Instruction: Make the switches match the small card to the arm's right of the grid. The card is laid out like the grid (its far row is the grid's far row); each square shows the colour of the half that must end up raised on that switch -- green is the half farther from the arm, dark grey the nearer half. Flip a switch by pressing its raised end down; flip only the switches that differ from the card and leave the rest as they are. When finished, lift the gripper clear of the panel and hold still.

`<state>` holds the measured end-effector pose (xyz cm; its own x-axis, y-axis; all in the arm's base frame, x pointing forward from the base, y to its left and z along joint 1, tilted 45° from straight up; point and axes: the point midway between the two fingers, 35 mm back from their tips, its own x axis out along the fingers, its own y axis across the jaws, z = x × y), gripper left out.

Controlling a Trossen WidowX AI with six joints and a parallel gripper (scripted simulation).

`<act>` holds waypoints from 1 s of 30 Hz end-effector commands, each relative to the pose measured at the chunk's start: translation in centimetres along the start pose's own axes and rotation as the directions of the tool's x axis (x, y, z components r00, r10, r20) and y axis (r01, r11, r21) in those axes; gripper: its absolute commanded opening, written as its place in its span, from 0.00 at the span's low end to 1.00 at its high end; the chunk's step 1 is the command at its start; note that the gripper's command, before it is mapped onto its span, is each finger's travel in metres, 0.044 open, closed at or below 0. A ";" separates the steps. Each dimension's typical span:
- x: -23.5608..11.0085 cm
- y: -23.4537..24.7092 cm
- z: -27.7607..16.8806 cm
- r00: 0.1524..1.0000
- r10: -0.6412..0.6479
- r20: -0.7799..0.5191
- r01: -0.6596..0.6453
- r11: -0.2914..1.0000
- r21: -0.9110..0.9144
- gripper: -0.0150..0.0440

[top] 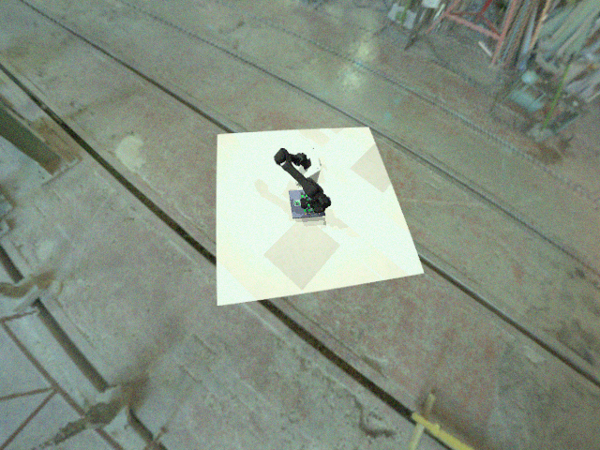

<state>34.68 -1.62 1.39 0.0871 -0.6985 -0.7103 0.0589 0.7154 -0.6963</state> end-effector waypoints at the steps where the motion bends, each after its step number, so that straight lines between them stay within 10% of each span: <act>1: 0.1 -0.1 0.0 1.000 -0.005 0.000 0.005 1.000 -0.005 0.25; 30: 0.5 -0.1 0.0 1.000 -0.005 0.000 0.005 1.000 -0.005 0.25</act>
<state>34.74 -1.89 1.12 0.0884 -0.6992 -0.7095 0.0589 0.7147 -0.6970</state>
